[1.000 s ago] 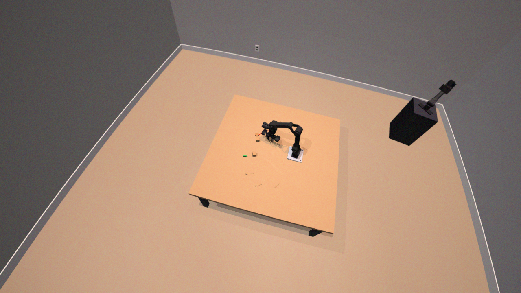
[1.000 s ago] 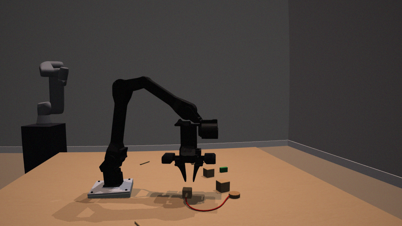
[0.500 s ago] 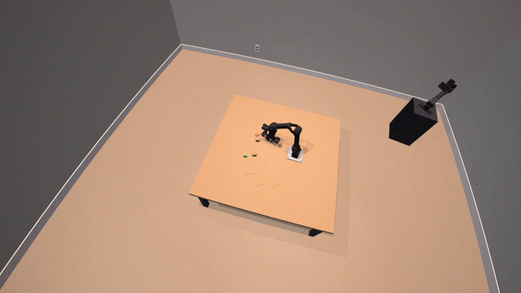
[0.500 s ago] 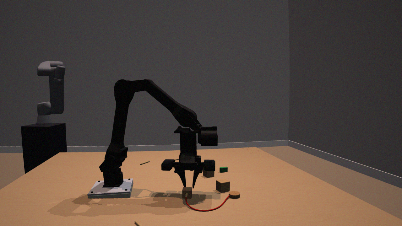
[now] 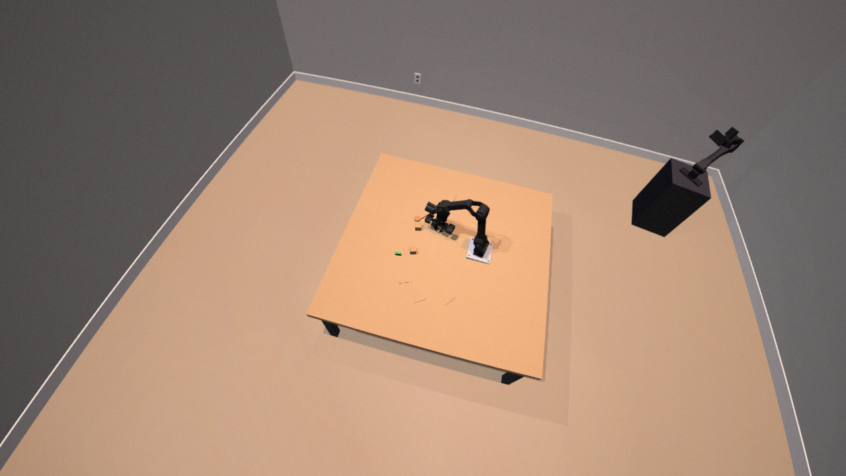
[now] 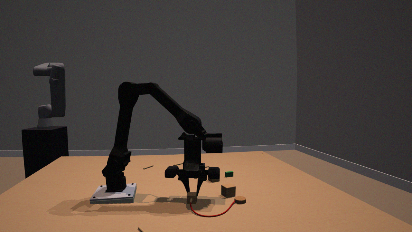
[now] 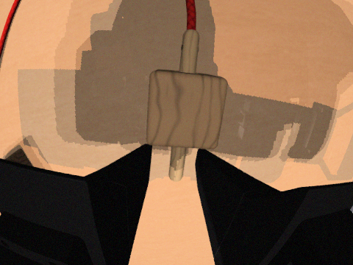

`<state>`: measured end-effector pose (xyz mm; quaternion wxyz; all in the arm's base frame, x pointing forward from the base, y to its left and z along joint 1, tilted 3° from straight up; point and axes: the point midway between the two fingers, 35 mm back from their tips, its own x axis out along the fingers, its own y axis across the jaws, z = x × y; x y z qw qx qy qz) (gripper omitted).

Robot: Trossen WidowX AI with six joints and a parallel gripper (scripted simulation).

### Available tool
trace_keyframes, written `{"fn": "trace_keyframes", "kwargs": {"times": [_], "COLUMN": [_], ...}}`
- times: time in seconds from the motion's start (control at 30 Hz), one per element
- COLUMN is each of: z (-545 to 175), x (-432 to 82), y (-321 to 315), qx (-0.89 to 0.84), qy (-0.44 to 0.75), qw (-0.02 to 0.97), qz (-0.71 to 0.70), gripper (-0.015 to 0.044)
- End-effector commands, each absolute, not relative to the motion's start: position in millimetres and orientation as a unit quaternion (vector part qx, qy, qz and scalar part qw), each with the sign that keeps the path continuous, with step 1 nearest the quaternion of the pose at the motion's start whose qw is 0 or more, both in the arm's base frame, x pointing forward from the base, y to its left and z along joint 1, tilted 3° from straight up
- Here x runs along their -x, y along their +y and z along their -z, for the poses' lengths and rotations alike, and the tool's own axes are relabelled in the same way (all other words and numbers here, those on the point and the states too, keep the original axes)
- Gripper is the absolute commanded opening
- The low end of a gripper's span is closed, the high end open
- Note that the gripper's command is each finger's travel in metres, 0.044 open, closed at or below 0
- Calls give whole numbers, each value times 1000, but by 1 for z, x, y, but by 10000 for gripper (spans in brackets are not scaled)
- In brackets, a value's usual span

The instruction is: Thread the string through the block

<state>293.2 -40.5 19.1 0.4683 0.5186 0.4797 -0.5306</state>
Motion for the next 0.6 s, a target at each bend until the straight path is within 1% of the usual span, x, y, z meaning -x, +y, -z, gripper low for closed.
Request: {"fn": "trace_keyframes", "kwargs": {"times": [0.0,0.17,0.57], "z": [-17,-19,-17], "x": [-293,-293,-293], "y": [-40,-41,-39], "qx": [-519,-519,-501], "qy": [481,480,471], "qw": [466,468,484], "qz": [531,531,541], "gripper": [124,0,0]}}
